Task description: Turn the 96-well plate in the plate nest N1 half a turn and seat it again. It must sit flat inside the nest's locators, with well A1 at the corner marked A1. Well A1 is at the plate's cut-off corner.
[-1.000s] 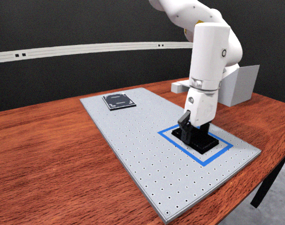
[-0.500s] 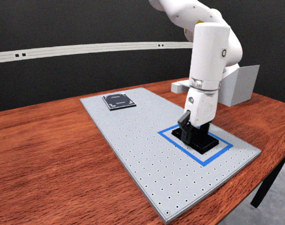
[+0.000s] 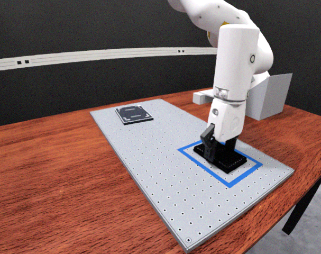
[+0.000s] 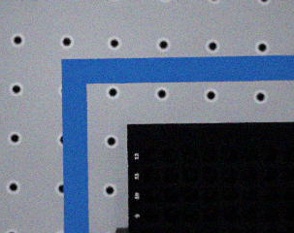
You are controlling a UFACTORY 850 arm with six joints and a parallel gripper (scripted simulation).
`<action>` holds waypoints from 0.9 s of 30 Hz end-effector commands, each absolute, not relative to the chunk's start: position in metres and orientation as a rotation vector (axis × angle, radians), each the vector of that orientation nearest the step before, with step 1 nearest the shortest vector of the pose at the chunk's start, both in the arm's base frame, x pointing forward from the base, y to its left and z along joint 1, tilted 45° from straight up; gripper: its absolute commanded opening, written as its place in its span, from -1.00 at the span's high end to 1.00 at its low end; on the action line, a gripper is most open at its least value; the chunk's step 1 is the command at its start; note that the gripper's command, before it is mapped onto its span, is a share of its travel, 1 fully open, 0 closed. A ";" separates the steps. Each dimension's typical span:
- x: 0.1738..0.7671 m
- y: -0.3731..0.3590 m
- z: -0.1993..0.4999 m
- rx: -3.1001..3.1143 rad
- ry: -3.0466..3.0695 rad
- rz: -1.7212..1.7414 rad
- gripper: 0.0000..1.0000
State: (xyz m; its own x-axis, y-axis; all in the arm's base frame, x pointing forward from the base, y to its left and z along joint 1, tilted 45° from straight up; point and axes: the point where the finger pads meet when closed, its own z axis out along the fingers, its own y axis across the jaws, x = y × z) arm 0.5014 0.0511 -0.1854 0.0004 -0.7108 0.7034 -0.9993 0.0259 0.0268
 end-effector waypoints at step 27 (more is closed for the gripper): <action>0.503 0.064 -0.172 1.740 -1.767 0.689 1.00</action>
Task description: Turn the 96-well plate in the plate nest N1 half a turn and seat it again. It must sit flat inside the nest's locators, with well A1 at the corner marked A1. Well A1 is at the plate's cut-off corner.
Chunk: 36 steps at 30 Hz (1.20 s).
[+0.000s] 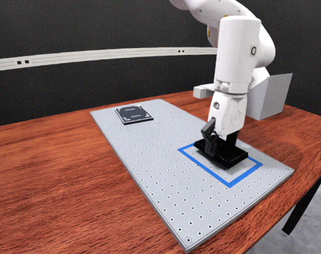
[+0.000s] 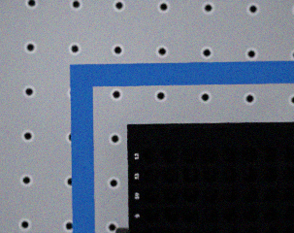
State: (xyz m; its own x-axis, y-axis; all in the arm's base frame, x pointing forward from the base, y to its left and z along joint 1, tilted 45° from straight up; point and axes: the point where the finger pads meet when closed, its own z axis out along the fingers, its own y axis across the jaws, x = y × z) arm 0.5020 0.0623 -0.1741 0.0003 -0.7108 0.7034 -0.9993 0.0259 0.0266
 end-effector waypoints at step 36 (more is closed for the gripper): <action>0.505 0.094 -0.143 1.740 -1.767 0.689 1.00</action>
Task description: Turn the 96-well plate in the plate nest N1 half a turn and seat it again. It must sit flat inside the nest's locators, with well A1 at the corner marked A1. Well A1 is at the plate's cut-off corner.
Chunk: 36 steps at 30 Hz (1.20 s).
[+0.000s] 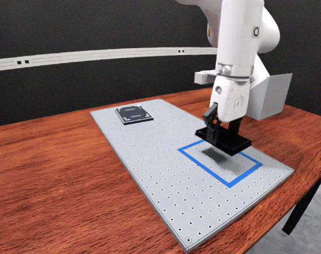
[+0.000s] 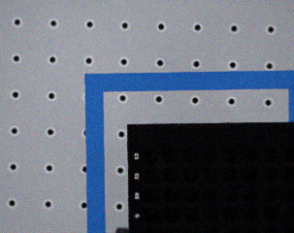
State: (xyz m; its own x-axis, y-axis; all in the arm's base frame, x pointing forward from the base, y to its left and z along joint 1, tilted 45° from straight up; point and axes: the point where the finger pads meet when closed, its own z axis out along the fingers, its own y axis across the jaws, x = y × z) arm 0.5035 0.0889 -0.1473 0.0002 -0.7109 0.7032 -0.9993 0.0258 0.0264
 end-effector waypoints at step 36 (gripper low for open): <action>0.510 0.088 -0.111 1.929 -1.496 0.574 1.00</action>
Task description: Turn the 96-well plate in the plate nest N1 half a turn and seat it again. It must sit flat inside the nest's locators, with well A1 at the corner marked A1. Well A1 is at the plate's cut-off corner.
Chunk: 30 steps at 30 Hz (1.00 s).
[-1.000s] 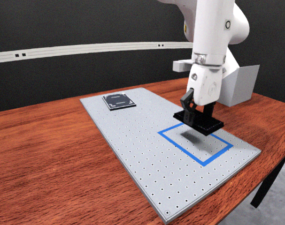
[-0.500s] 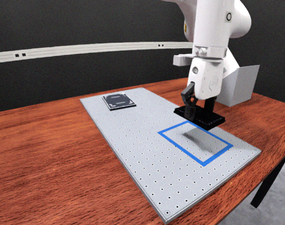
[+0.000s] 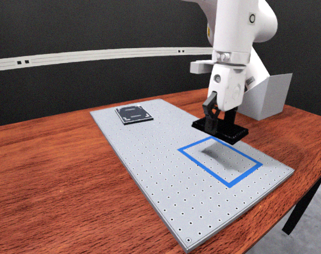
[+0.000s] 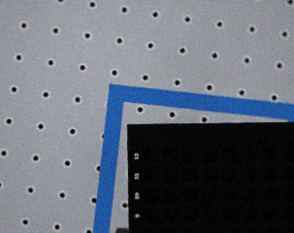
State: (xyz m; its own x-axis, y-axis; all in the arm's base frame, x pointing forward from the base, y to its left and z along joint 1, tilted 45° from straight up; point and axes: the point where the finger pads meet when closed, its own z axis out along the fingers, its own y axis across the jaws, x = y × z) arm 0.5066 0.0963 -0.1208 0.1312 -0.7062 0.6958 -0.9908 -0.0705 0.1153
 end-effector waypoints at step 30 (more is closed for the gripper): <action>0.525 0.027 -0.047 2.315 -0.492 0.154 1.00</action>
State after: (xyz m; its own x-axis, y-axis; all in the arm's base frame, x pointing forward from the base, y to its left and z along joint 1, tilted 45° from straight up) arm 0.5211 0.0365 -0.0591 0.8374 -0.3952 0.3776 -0.5464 -0.5862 0.5983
